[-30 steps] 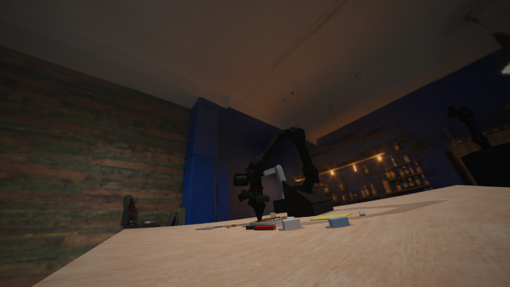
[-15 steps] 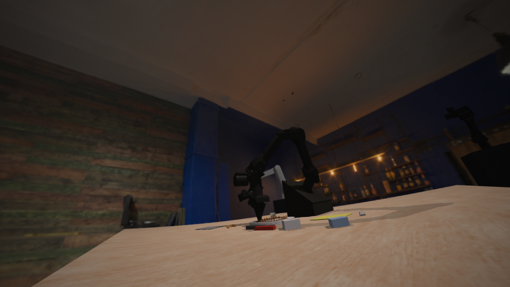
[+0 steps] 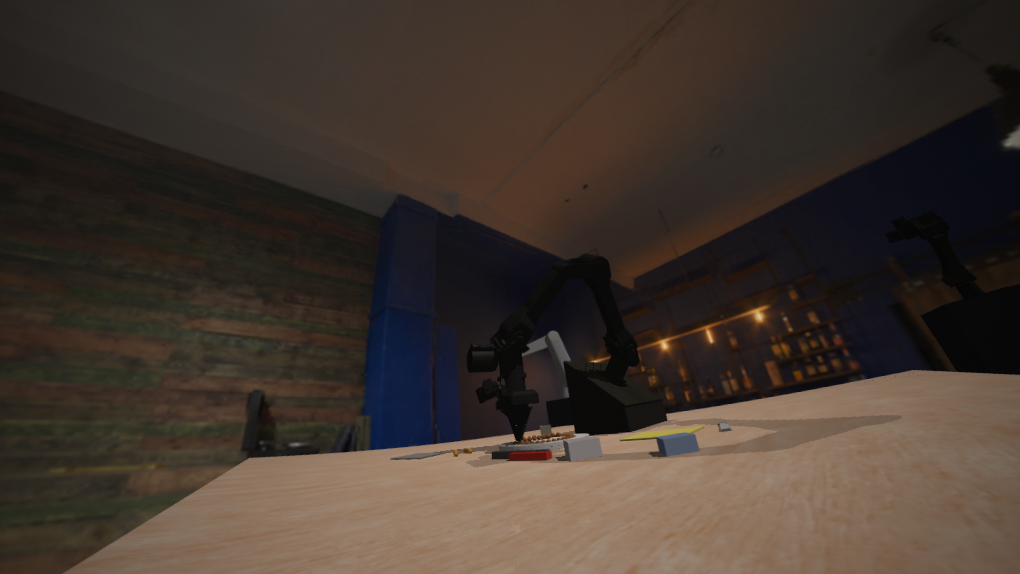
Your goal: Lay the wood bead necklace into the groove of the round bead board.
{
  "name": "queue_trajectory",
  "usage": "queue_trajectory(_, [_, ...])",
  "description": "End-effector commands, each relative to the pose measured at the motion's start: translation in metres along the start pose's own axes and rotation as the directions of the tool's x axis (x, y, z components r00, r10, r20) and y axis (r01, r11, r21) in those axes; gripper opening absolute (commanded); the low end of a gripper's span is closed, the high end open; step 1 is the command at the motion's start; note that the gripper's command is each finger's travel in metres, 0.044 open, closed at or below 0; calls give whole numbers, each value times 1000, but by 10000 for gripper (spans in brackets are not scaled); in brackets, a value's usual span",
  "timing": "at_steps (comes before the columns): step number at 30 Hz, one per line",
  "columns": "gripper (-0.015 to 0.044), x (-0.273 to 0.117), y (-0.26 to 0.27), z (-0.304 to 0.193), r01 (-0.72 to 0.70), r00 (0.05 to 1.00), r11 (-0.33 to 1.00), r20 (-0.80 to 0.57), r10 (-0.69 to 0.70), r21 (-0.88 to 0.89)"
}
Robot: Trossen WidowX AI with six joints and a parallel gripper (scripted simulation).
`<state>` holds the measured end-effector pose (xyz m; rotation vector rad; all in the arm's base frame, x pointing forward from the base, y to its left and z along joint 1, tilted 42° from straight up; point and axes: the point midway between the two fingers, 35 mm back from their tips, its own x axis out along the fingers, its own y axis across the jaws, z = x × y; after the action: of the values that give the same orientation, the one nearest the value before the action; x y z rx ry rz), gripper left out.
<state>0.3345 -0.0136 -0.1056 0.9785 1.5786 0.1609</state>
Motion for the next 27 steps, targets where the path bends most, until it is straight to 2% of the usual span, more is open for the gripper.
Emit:
queue_trajectory(1, [0, -5, 0, -1, -2, 1000, 1000, -4, 2, 3])
queue_trajectory(26, [0, 3, -11, 8, -2, 1000, 1000, -3, 2, 3])
queue_trajectory(27, [26, -1, -11, 9, -4, 1000, 1000, 1, 4, -2])
